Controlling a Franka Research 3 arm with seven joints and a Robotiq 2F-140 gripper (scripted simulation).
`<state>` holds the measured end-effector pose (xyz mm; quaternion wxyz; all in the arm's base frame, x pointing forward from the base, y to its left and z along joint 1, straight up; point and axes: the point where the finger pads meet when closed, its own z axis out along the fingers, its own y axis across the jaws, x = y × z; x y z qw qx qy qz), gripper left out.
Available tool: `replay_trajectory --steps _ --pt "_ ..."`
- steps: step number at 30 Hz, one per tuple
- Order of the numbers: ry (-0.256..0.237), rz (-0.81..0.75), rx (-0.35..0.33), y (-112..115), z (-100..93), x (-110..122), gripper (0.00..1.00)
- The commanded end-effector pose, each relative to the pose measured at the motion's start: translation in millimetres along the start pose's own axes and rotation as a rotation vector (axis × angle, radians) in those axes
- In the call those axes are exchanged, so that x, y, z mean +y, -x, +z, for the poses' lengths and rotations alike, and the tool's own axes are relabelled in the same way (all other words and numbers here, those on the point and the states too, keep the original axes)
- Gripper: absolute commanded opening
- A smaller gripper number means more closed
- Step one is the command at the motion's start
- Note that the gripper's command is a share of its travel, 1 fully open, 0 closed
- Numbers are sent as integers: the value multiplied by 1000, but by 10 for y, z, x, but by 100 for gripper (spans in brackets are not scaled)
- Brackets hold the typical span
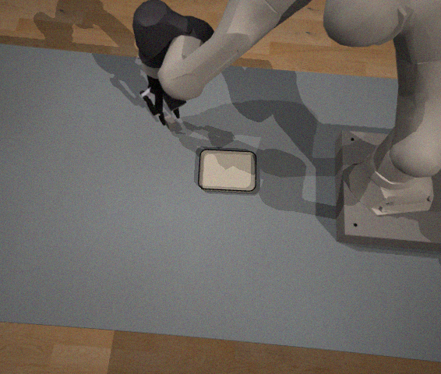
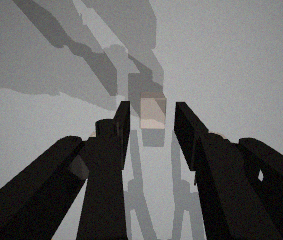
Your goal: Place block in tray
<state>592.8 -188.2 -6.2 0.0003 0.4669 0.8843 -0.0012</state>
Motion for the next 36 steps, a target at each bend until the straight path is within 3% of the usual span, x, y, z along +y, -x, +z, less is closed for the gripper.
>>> replay_trajectory --steps 1,21,36 --pt "1 1 -3 9 -1 16 34" --pt "1 1 -3 14 11 22 34" --pt "1 1 -3 14 269 22 34"
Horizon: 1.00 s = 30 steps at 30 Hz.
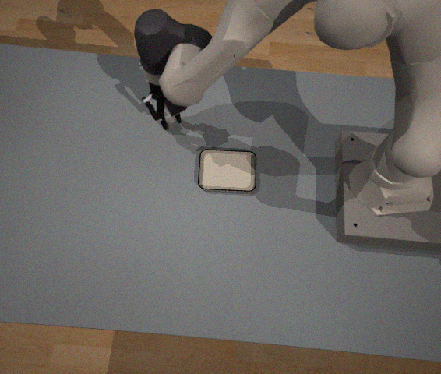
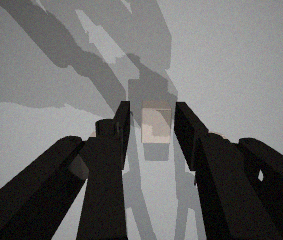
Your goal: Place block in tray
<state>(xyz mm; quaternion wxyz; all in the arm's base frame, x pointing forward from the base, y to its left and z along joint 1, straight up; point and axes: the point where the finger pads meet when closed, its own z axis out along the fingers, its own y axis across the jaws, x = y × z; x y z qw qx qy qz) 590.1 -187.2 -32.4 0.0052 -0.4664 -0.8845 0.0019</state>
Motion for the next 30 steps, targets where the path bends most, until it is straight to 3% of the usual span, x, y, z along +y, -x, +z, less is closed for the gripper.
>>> replay_trajectory --steps 1,18,19,30 --pt "8 2 -12 38 21 38 34" --pt "8 2 -12 38 53 38 34" --pt "8 2 -12 38 53 38 10" --pt "8 2 -12 38 53 38 10"
